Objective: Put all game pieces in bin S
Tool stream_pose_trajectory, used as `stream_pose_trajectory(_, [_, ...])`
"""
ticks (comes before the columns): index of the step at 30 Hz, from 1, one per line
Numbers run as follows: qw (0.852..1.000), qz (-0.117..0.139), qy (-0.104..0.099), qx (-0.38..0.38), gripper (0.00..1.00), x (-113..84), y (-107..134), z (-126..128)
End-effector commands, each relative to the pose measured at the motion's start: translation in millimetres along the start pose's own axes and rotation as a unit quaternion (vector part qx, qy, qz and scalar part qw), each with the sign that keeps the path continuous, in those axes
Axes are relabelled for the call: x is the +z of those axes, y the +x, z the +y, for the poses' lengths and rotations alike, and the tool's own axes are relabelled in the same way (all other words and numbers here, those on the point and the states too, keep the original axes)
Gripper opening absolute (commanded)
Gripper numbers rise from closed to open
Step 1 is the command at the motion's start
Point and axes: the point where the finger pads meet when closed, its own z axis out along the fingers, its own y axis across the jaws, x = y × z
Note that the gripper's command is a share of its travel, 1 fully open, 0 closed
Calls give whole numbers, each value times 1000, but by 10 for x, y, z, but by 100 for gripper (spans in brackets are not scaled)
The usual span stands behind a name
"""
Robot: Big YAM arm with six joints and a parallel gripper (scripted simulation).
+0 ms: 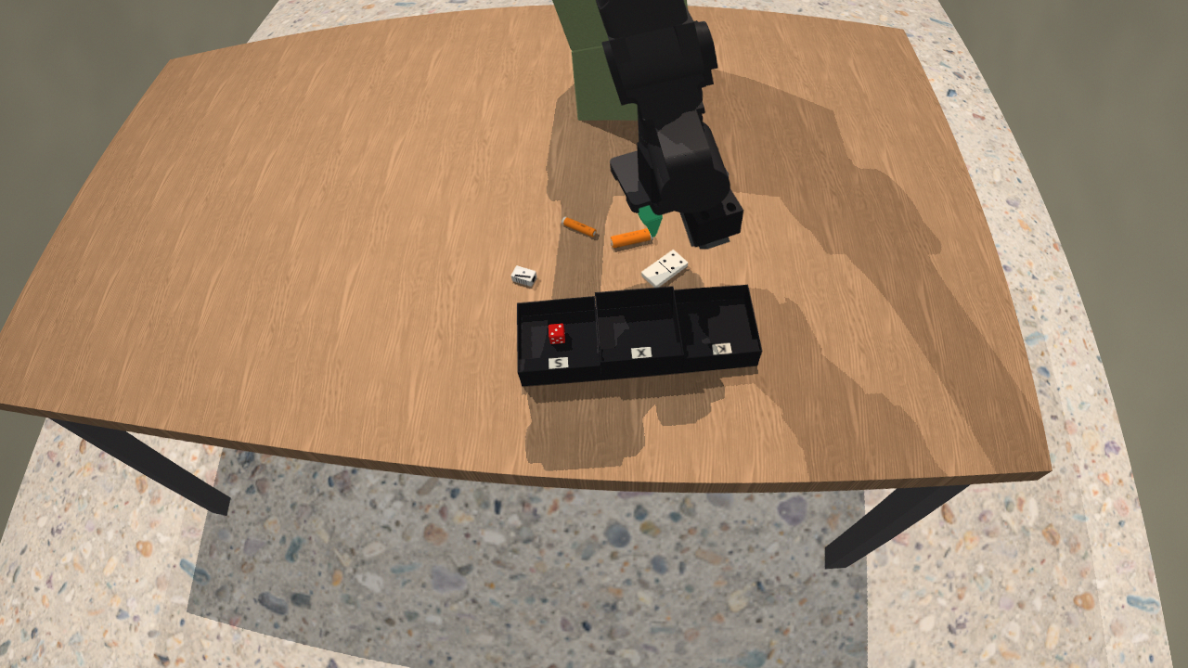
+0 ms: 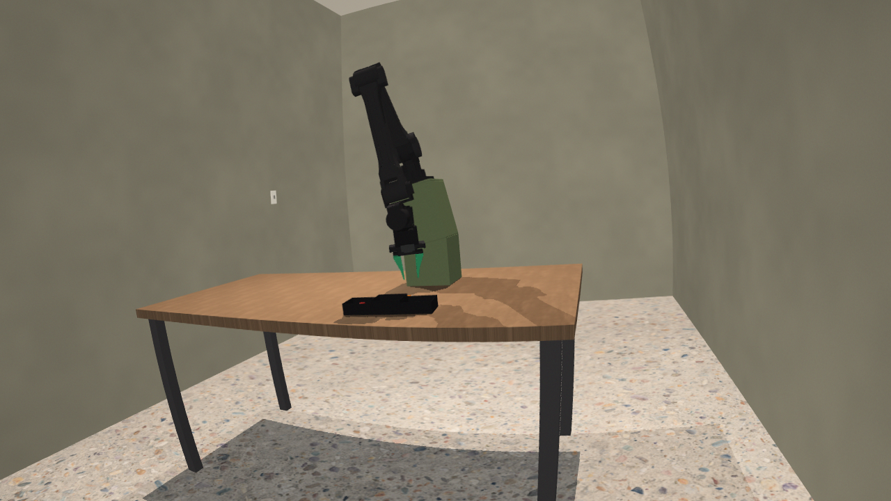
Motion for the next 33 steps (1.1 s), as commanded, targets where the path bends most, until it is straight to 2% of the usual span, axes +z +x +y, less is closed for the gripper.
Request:
stream_pose_trajectory(1, [998, -9, 1, 66, 40, -46, -124, -65])
stream_pose_trajectory(5, [993, -9, 1, 118, 40, -17, -112, -121])
stream_pose_trajectory(8, [988, -9, 1, 154, 40, -3, -131, -50])
stream_pose_trajectory(17, [964, -13, 1, 264, 40, 36, -127, -90])
stream_pose_trajectory(19, [964, -13, 1, 264, 40, 36, -127, -90])
stream_pose_trajectory(20, [956, -13, 0, 294, 40, 39, -125, -99])
stream_pose_trajectory(26, [933, -18, 0, 359, 40, 39, -122, -100])
stream_pose_trajectory(33, [899, -29, -2, 437, 40, 38, -73, -99])
